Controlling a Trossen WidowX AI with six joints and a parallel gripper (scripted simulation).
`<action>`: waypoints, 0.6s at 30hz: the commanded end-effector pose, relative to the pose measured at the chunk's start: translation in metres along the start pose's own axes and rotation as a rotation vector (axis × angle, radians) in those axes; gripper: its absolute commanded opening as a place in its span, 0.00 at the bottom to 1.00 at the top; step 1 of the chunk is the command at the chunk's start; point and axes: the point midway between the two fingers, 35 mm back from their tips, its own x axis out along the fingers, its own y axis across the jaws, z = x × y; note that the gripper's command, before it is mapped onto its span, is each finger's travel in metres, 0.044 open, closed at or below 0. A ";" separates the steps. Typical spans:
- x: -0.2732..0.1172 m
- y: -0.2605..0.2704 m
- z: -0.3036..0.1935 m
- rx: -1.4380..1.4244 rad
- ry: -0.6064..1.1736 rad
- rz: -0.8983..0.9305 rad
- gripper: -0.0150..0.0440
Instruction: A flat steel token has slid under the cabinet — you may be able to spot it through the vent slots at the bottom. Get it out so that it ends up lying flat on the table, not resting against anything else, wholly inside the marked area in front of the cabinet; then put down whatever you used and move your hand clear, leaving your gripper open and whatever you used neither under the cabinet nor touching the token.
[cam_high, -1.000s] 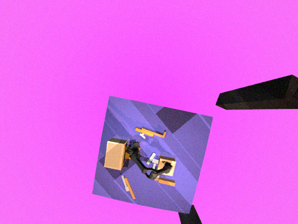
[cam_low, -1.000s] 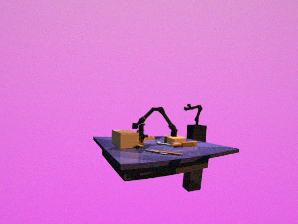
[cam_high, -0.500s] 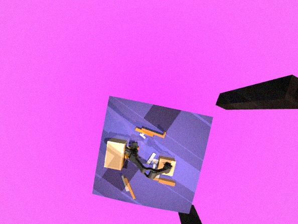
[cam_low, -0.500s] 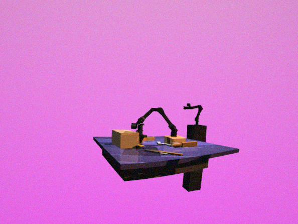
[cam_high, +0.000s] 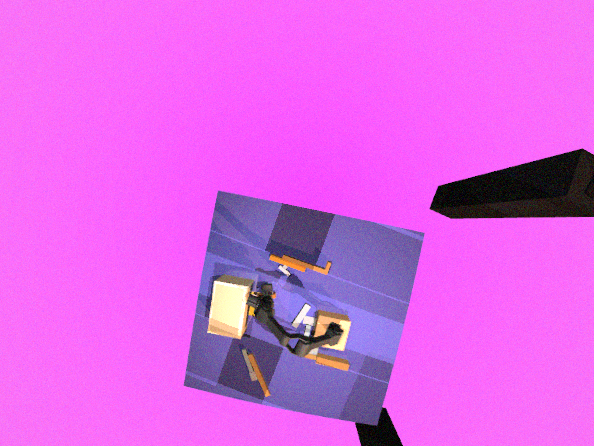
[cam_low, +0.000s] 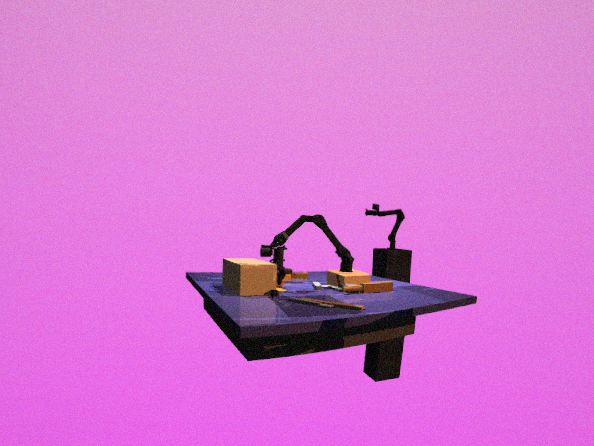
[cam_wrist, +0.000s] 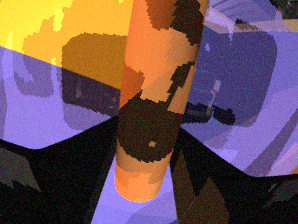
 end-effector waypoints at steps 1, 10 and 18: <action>0.001 0.009 0.002 -0.005 -0.003 0.004 0.25; 0.001 0.018 0.002 -0.005 -0.003 0.005 0.25; 0.001 0.021 0.002 -0.005 -0.003 0.005 0.25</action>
